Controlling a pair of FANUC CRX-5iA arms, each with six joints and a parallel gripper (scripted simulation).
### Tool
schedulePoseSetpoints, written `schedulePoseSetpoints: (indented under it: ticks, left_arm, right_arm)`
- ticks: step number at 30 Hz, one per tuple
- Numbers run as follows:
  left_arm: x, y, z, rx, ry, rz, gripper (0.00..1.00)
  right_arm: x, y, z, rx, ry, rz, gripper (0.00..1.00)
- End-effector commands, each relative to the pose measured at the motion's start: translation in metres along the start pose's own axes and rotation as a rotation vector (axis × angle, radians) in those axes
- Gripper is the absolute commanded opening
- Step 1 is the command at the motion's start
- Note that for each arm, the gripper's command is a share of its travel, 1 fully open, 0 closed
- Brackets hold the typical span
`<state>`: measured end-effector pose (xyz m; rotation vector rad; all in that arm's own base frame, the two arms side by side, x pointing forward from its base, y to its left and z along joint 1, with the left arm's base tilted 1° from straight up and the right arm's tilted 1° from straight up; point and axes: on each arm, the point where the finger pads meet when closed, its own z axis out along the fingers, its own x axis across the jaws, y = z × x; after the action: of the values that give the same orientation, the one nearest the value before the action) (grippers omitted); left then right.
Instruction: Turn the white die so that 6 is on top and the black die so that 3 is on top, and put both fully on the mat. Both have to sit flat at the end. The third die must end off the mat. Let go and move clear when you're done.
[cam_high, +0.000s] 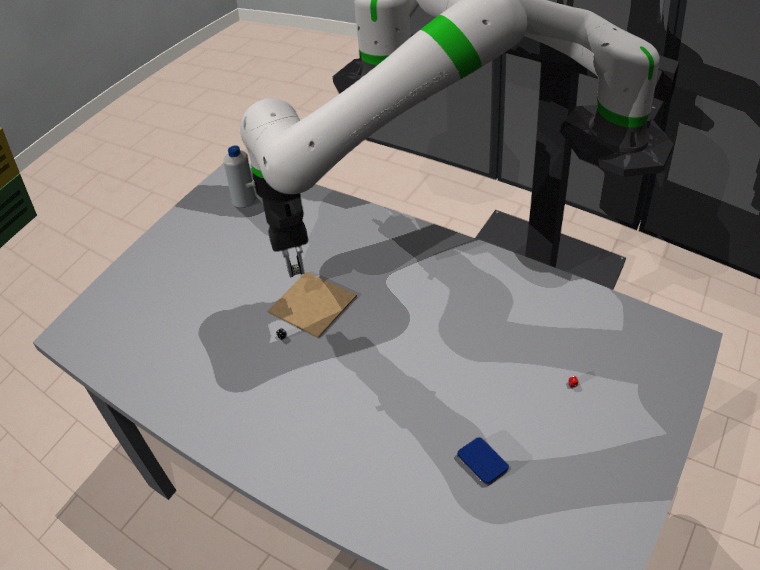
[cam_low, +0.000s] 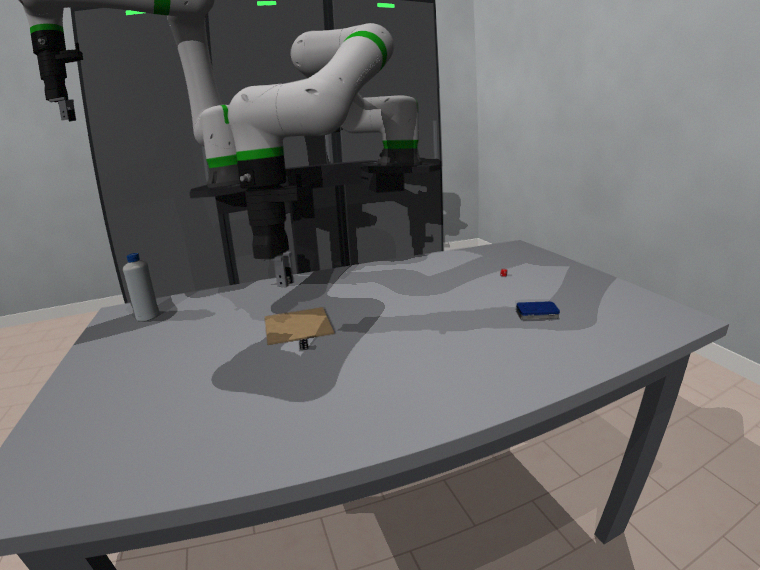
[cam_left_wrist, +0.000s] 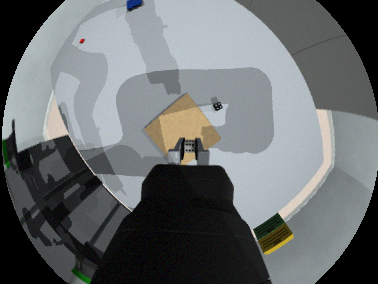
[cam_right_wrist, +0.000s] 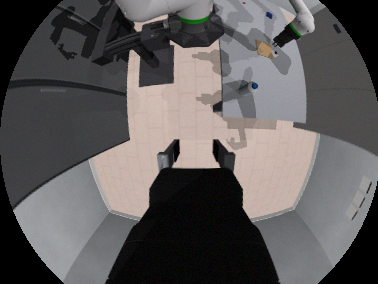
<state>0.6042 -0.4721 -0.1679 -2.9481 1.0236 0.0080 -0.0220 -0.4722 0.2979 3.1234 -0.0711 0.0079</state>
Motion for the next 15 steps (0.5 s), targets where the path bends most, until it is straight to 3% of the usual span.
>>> schedulePoseSetpoints:
  ticks: [1,15]
  left_arm:
    - [0.001,0.0,-0.002,0.0,0.003,0.0,0.34]
    - [0.001,0.0,0.012,0.0,0.002,0.0,0.34]
  right_arm:
    - [0.0,0.0,-0.001,-0.002,0.0,0.0,1.0]
    - [0.0,0.0,-0.001,-0.002,0.0,0.0,1.0]
